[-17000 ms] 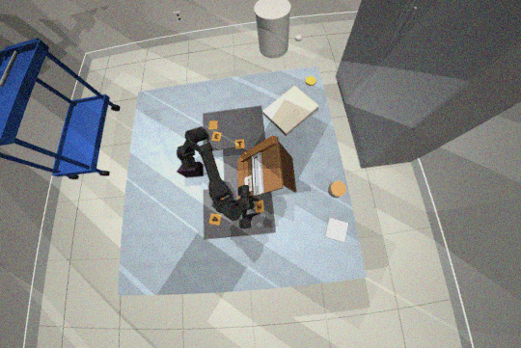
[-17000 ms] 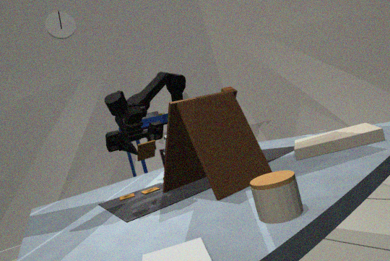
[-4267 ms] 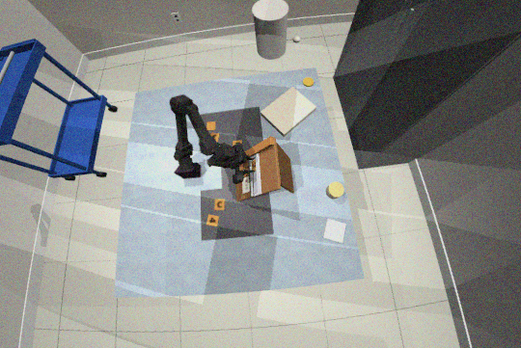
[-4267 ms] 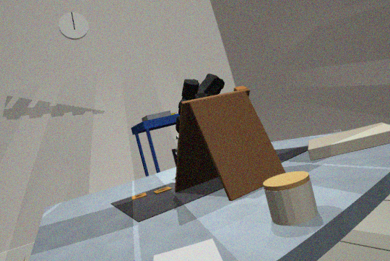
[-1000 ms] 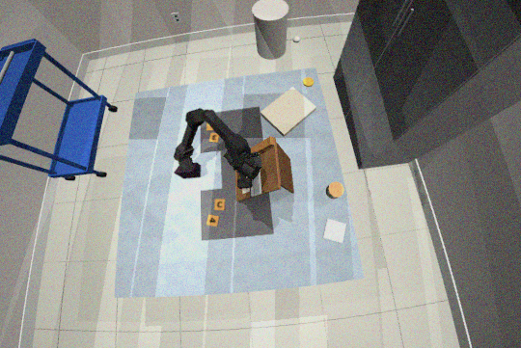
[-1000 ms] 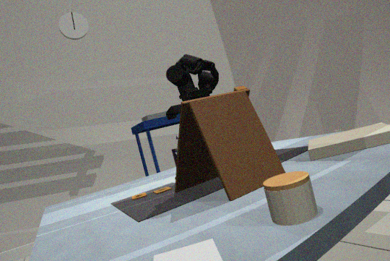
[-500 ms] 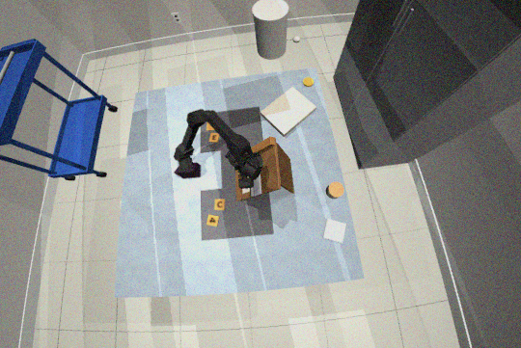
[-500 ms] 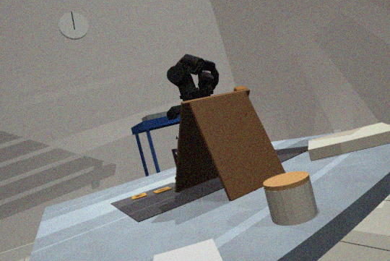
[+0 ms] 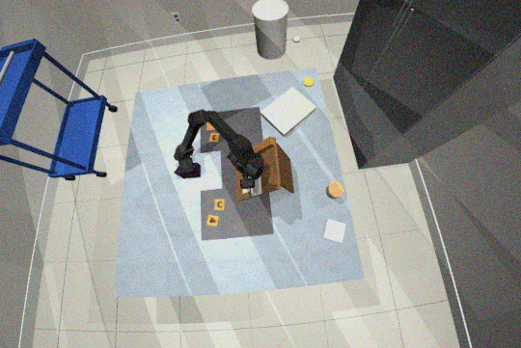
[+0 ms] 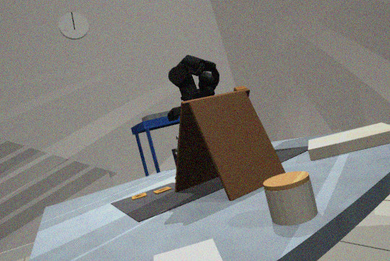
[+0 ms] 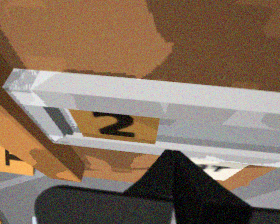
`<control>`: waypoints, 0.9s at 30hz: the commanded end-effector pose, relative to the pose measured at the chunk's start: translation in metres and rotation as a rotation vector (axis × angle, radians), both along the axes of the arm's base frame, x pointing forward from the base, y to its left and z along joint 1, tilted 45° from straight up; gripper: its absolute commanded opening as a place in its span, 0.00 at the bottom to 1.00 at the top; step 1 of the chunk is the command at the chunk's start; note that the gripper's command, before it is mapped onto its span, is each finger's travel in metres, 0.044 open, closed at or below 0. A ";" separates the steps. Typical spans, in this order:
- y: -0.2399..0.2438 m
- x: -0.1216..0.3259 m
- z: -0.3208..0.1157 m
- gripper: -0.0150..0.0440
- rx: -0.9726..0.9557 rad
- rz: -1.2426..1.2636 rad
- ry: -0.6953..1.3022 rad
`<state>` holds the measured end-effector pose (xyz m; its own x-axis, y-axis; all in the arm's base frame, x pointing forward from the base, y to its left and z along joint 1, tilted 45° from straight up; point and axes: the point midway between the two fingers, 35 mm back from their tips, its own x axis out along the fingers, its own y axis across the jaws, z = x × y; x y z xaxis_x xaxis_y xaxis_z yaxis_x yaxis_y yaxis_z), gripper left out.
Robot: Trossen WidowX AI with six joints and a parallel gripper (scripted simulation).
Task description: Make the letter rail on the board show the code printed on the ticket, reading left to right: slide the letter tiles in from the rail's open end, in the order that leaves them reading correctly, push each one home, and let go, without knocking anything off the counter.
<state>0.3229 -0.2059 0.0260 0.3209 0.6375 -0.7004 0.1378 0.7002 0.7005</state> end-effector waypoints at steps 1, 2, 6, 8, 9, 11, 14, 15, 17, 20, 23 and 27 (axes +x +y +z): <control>0.001 0.003 -0.001 0.25 0.004 -0.004 0.001; 0.001 0.003 -0.001 0.25 0.004 -0.004 0.001; 0.002 0.005 -0.002 0.25 0.004 -0.004 0.001; 0.002 0.006 -0.002 0.25 0.004 -0.004 0.001; 0.003 0.006 -0.003 0.25 0.004 -0.004 0.001; 0.003 0.007 -0.003 0.25 0.004 -0.004 0.000; 0.003 0.008 -0.004 0.25 0.004 -0.004 0.000; 0.004 0.009 -0.004 0.25 0.004 -0.004 0.000; 0.004 0.010 -0.004 0.25 0.004 -0.004 0.000; 0.004 0.011 -0.005 0.25 0.004 -0.004 0.000; 0.005 0.012 -0.006 0.25 0.004 -0.004 0.000; 0.005 0.014 -0.006 0.25 0.004 -0.004 0.000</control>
